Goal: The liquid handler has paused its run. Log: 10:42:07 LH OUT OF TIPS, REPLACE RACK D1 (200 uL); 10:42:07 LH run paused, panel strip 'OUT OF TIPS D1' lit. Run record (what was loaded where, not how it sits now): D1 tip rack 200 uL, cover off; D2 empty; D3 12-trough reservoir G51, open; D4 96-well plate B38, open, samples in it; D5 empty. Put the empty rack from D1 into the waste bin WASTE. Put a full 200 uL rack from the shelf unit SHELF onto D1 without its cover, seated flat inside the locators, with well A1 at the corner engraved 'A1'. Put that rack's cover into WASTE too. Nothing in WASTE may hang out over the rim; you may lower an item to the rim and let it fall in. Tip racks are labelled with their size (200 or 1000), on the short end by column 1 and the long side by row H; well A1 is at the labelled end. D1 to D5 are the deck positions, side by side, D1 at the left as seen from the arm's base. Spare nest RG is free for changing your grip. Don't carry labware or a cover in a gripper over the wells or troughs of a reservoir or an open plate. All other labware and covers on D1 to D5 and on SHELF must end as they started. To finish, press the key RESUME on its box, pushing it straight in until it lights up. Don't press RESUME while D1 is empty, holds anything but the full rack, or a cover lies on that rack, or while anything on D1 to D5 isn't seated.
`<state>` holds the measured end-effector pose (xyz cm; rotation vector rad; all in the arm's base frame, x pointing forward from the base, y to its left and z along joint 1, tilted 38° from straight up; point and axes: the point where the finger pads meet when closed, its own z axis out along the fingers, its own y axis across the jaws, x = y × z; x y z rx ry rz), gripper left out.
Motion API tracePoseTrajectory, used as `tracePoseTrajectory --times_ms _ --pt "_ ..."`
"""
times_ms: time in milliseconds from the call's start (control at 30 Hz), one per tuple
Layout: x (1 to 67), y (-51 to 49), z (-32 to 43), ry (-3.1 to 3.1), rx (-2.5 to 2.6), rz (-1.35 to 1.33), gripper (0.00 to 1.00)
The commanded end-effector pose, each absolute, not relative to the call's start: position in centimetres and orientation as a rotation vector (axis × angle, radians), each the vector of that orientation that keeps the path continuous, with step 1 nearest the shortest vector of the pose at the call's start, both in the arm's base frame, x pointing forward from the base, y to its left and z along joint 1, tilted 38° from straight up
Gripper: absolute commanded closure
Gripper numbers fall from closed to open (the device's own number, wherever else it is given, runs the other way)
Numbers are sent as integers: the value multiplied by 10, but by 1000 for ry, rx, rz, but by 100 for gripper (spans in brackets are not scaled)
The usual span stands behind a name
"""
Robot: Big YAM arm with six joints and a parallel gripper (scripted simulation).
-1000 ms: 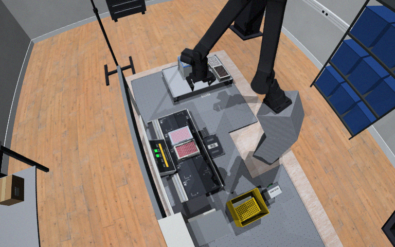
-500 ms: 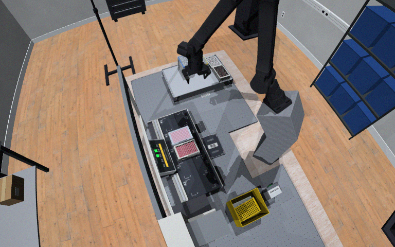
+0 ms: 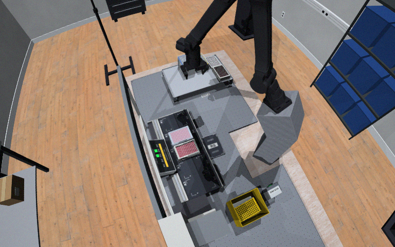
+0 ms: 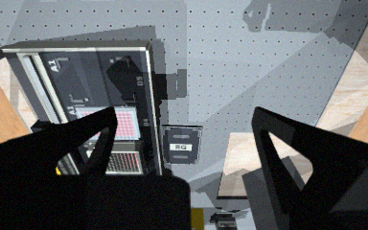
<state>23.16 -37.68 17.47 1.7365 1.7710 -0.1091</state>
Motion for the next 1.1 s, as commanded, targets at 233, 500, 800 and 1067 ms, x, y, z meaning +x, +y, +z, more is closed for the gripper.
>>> tracePoseTrajectory --times_ms 233,500,800,1067 --pt "187 -387 167 1760 1713 -135 1" --pt "159 -390 157 1759 1713 -138 1" --pt "117 -395 130 1771 1731 -126 1" --pt "89 -398 119 1771 1731 -126 1"
